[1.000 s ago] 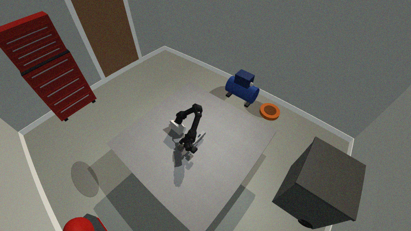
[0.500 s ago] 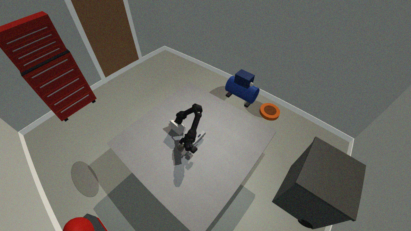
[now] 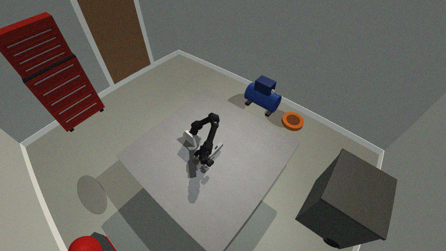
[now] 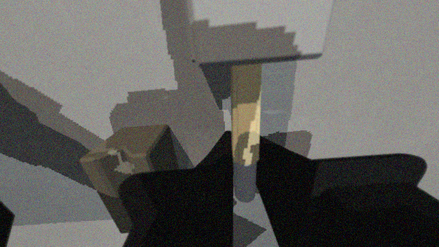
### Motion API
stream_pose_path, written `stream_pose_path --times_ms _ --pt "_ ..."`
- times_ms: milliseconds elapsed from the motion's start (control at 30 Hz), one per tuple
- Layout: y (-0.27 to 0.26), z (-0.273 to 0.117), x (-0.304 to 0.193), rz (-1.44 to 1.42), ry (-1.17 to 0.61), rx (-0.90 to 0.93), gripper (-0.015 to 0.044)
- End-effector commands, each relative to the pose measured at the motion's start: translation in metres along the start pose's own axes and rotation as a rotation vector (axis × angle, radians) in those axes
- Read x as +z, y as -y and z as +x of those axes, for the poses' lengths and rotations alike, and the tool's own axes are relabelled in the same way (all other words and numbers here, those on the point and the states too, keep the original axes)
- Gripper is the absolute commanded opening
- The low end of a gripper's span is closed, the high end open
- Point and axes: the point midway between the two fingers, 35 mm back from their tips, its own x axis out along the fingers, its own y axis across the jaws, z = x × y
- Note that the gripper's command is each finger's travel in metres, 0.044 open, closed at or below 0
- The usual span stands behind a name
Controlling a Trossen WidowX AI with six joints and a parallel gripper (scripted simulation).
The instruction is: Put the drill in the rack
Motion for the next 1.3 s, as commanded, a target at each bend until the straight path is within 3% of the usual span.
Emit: stream_pose_path --times_ms 0,1267 --pt "0.001 -0.001 -0.005 -0.002 -0.003 -0.002 0.0000" --pt "0.001 -0.003 -0.054 -0.003 -0.006 -0.003 0.0000"
